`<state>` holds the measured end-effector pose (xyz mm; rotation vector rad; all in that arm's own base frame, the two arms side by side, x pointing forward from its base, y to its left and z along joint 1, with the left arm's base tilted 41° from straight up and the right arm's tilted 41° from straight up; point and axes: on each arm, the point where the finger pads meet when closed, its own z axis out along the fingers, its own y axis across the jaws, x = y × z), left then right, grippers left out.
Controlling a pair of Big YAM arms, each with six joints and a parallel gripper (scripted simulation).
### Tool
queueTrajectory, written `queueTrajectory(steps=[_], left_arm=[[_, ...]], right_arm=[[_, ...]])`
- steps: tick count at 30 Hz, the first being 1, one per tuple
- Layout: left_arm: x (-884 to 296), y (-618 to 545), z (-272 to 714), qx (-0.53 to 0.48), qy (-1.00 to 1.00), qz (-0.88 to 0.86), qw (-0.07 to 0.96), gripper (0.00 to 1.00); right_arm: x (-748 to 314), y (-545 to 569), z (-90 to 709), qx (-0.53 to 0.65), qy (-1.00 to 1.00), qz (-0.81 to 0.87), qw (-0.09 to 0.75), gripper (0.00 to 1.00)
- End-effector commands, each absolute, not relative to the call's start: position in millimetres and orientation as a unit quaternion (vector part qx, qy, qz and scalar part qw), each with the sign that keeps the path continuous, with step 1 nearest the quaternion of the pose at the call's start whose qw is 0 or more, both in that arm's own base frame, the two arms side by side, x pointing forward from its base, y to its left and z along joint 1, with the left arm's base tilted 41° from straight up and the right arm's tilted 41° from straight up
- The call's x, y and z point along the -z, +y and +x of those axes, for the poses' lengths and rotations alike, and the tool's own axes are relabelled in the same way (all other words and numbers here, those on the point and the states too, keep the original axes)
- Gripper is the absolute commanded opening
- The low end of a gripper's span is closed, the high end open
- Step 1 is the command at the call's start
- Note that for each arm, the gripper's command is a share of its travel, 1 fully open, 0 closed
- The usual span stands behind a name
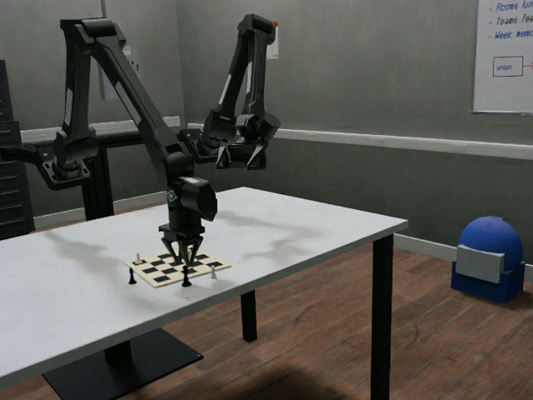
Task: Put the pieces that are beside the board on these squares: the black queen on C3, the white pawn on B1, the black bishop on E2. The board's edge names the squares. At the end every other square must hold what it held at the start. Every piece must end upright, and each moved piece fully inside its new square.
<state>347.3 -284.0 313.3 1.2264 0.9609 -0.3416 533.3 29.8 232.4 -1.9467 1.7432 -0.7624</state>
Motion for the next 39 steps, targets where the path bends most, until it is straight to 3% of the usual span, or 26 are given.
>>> queueTrajectory(steps=[1, 12, 17, 18, 25, 29, 31, 32, 39], left_arm=[[-325.3, -290.7, 374.6, 0.134, 0.422, 0.566, 0.695, 1.00], [-322.6, -298.8, 392.5, 0.130, 0.419, 0.591, 0.677, 1.00], [-320.9, -300.6, 401.7, 0.127, 0.416, 0.603, 0.669, 1.00], [-319.9, -301.4, 403.8, 0.127, 0.416, 0.605, 0.667, 1.00], [-318.0, -306.4, 411.8, 0.128, 0.408, 0.621, 0.656, 1.00], [-317.5, -307.1, 414.2, 0.128, 0.406, 0.625, 0.654, 1.00], [-316.9, -307.6, 416.6, 0.128, 0.405, 0.629, 0.652, 1.00], [-316.6, -307.9, 417.7, 0.128, 0.404, 0.631, 0.650, 1.00], [-332.0, -319.9, 410.1, 0.149, 0.361, 0.643, 0.659, 1.00]], right_arm=[[-245.0, 25.9, 557.3, 0.286, 0.629, -0.688, 0.223, 0.38], [-234.3, 30.5, 566.0, 0.285, 0.625, -0.691, 0.224, 0.38], [-228.2, 26.0, 571.1, 0.286, 0.628, -0.689, 0.223, 0.33], [-222.8, 25.9, 568.3, 0.282, 0.629, -0.690, 0.220, 0.25], [-227.0, 29.3, 561.1, 0.285, 0.625, -0.691, 0.224, 0.05], [-226.2, 29.3, 560.4, 0.285, 0.625, -0.691, 0.224, 0.00], [-233.4, 30.0, 554.7, 0.286, 0.625, -0.691, 0.225, 0.00], [-239.8, 33.1, 549.4, 0.286, 0.624, -0.690, 0.228, 0.05], [-280.0, 37.8, 511.5, 0.286, 0.624, -0.690, 0.228, 0.05]])
